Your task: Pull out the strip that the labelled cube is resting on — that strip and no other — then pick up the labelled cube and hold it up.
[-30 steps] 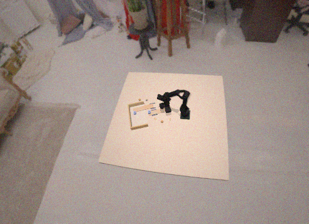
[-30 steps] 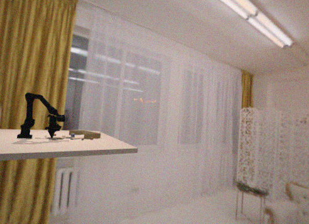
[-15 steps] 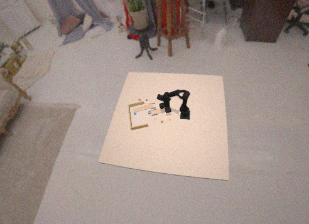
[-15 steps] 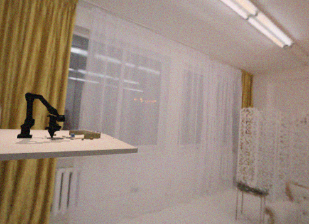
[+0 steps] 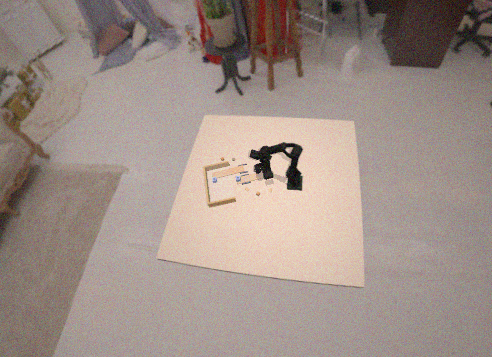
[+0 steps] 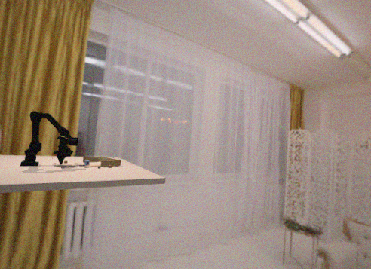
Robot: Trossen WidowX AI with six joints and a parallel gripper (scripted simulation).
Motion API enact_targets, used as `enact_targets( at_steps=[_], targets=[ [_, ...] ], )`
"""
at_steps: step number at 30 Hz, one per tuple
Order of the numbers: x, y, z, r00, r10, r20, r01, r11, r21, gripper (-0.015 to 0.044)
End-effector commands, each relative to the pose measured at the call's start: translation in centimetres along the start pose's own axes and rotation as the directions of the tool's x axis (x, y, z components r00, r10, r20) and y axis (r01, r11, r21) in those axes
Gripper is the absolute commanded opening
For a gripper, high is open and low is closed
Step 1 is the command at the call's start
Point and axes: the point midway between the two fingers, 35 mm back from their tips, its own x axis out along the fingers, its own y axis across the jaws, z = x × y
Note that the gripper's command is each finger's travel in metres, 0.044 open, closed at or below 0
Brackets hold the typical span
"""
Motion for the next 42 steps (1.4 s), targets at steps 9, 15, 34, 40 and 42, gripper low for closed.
enact_targets(
  at_steps=[9,15,34,40,42],
  targets=[
    [-3.0,-0.4,2.3,1.000,-0.014,0.006,0.013,0.994,0.112,0.0105],
    [-3.4,-0.4,4.5,1.000,-0.013,0.008,0.012,0.990,0.139,0.0263],
    [-4.8,-0.3,11.6,1.000,-0.013,0.014,0.011,0.990,0.140,0.0440],
    [-5.2,-0.3,13.8,1.000,-0.013,0.015,0.011,0.990,0.140,0.0440],
    [-5.3,-0.3,14.6,1.000,-0.013,0.016,0.011,0.990,0.140,0.0440]
  ],
)
